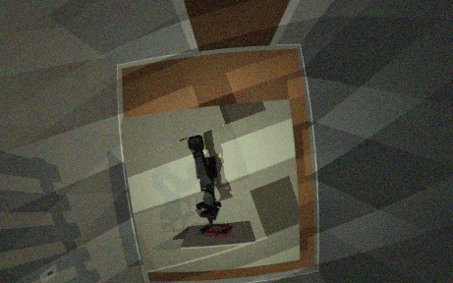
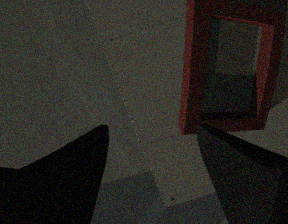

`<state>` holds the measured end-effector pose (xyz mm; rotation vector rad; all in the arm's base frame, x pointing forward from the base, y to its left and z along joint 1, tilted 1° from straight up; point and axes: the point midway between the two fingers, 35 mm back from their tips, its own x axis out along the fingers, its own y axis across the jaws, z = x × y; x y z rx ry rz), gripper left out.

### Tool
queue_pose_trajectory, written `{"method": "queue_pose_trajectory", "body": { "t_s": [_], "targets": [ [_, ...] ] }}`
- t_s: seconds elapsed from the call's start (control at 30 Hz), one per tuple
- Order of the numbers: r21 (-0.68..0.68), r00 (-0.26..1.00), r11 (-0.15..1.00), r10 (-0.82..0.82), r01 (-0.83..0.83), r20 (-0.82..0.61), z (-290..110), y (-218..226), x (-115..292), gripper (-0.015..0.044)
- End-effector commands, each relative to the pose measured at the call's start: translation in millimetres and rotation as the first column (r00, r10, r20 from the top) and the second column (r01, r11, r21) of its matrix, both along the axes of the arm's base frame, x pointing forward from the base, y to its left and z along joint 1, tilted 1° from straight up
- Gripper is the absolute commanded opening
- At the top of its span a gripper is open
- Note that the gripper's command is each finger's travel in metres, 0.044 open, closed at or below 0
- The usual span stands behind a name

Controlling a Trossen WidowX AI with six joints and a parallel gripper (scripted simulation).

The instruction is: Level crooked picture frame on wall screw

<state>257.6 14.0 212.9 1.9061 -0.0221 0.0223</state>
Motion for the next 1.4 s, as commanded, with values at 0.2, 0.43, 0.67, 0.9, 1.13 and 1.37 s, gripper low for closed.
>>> {"method": "queue_pose_trajectory", "body": {
  "t_s": [0.2,0.43,0.67,0.9,1.13,1.37],
  "targets": [
    [0.004,1.0,1.0,0.006,-0.006,0.005,-2,0,0,0.026],
    [0.004,1.0,1.0,0.006,-0.006,0.004,-2,-4,-4,0.026],
    [0.004,1.0,1.0,0.006,-0.006,0.005,-4,-3,8,0.026],
    [0.004,1.0,1.0,0.006,-0.006,0.008,-17,-2,40,0.026],
    [0.004,1.0,1.0,0.006,-0.006,0.009,-41,-2,66,0.026],
    [0.003,1.0,1.0,0.006,-0.006,0.01,-61,-3,78,0.026]
  ]
}}
